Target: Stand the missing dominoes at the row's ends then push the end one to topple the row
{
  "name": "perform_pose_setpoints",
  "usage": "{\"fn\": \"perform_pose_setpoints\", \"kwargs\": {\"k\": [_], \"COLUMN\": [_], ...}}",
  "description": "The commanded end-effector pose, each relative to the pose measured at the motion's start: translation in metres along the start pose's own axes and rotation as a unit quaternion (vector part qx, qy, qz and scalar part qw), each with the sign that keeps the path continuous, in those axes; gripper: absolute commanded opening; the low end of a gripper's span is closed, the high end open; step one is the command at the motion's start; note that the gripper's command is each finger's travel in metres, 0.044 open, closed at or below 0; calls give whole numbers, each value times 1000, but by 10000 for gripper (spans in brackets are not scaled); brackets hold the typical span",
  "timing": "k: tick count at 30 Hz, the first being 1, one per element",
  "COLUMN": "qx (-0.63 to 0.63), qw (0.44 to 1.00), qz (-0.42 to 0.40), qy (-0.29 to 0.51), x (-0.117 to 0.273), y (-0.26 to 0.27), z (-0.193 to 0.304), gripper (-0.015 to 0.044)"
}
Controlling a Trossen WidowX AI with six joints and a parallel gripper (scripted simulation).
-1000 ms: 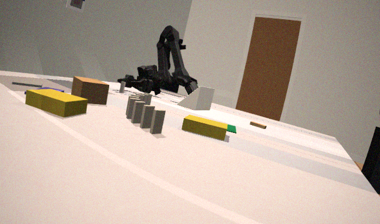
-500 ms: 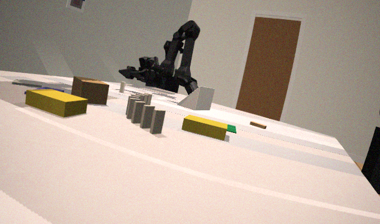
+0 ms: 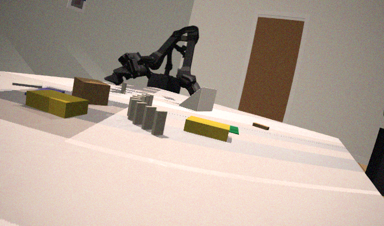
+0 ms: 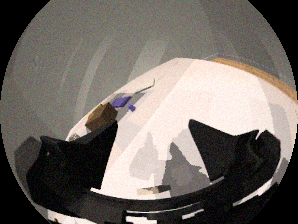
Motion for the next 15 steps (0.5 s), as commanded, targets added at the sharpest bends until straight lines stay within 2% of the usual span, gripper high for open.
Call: {"fn": "perform_pose_setpoints", "kwargs": {"k": [1, 3, 11, 15], "qx": [-94, -77, -20, 28], "qw": [966, 952, 898, 864], "qz": [-38, -42, -41, -11], "qy": [238, 295, 439, 502], "x": [-35, -34, -14, -1], "y": [34, 45, 65, 63], "z": [-7, -11, -14, -21], "gripper": [440, 440, 440, 440]}}
Point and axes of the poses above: the point midway between the two fingers, 35 mm back from their tips, its own x axis back along the fingers, its own y axis across the jaws, z = x × y, the point moved 1 cm from there along x, back along the fingers, and after that the axes turned 11 degrees about x, right-handed, at the moved point
